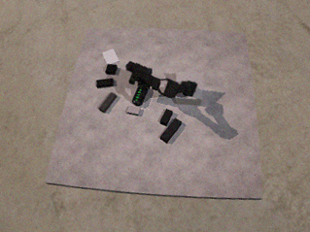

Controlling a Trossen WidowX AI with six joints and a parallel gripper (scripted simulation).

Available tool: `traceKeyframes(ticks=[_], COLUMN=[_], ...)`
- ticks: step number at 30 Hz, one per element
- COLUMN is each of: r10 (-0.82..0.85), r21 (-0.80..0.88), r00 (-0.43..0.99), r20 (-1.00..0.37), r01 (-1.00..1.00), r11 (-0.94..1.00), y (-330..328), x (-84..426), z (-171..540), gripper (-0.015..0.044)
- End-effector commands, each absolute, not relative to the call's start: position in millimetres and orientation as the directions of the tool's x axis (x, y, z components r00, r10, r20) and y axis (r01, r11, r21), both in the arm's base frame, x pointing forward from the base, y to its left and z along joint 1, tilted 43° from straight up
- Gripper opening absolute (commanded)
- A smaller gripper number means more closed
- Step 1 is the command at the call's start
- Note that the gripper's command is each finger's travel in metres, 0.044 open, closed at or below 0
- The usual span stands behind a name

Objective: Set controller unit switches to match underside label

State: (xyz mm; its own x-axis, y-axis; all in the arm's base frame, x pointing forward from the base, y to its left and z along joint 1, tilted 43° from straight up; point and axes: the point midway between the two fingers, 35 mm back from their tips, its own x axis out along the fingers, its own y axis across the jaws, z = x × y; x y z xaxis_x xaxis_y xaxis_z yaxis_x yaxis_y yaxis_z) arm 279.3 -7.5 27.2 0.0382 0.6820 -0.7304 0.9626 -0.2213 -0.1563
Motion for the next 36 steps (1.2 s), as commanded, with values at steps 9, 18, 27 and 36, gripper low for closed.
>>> traceKeyframes(ticks=[9,18,27,36], r10=[0.682,0.683,0.692,0.71], r21=[-0.156,-0.162,-0.236,-0.324], r00=[0.038,0.029,-0.089,-0.203], r20=[-0.73,-0.73,-0.716,-0.675], r01=[0.963,0.963,0.964,0.945], r11=[-0.221,-0.214,-0.121,-0.038], y=[-7,-9,-23,-30], x=[279,283,331,365], z=[27,26,-1,-42], gripper=[0.0315,0.0388,0.0151,0.0])
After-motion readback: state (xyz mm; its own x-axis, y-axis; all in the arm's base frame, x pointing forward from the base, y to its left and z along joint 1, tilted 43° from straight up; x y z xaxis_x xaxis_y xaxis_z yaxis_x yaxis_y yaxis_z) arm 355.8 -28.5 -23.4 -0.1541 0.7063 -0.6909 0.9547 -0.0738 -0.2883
